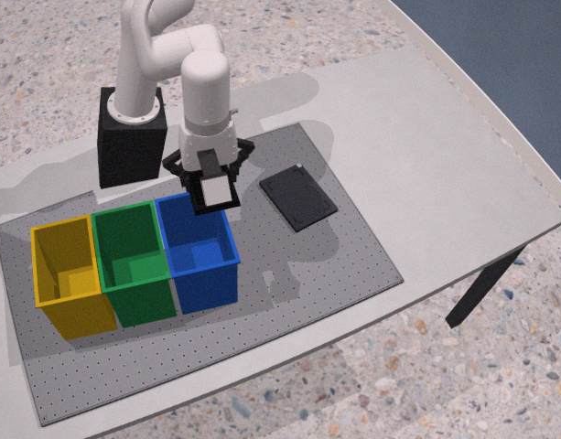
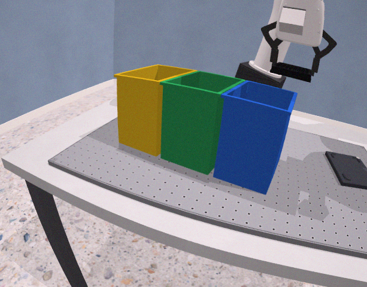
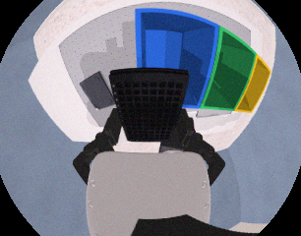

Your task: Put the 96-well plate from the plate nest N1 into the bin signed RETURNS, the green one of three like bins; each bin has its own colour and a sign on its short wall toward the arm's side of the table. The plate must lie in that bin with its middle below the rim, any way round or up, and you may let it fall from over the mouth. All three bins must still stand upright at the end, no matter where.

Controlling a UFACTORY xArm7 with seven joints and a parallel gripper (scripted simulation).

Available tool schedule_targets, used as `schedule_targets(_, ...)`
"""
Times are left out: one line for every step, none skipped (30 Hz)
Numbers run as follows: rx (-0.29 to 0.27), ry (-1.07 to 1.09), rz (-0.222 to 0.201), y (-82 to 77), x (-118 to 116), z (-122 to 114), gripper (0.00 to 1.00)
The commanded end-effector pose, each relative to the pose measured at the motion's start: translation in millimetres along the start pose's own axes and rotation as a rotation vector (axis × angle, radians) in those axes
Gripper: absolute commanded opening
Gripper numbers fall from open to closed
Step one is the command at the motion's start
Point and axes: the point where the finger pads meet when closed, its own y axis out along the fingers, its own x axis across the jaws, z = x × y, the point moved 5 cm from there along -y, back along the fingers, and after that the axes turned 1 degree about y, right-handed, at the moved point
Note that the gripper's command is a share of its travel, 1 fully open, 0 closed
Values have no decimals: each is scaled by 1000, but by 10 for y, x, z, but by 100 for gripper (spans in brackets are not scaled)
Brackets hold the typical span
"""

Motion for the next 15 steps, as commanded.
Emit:
schedule_targets(3,0,2,-7,98,51,0)
schedule_targets(3,0,2,-6,129,63,0)
schedule_targets(3,0,2,-5,161,74,0)
schedule_targets(3,0,2,-4,192,86,0)
schedule_targets(3,0,2,-4,223,97,0)
schedule_targets(3,0,2,-3,255,109,0)
schedule_targets(3,0,1,-2,286,121,0)
schedule_targets(3,0,1,-2,286,121,0)
schedule_targets(3,0,1,-2,286,121,0)
schedule_targets(3,0,1,-2,317,132,0)
schedule_targets(3,0,1,0,349,144,0)
schedule_targets(3,0,1,0,380,155,0)
schedule_targets(3,0,1,1,411,167,0)
schedule_targets(3,0,1,2,443,178,0)
schedule_targets(3,0,1,3,474,190,0)
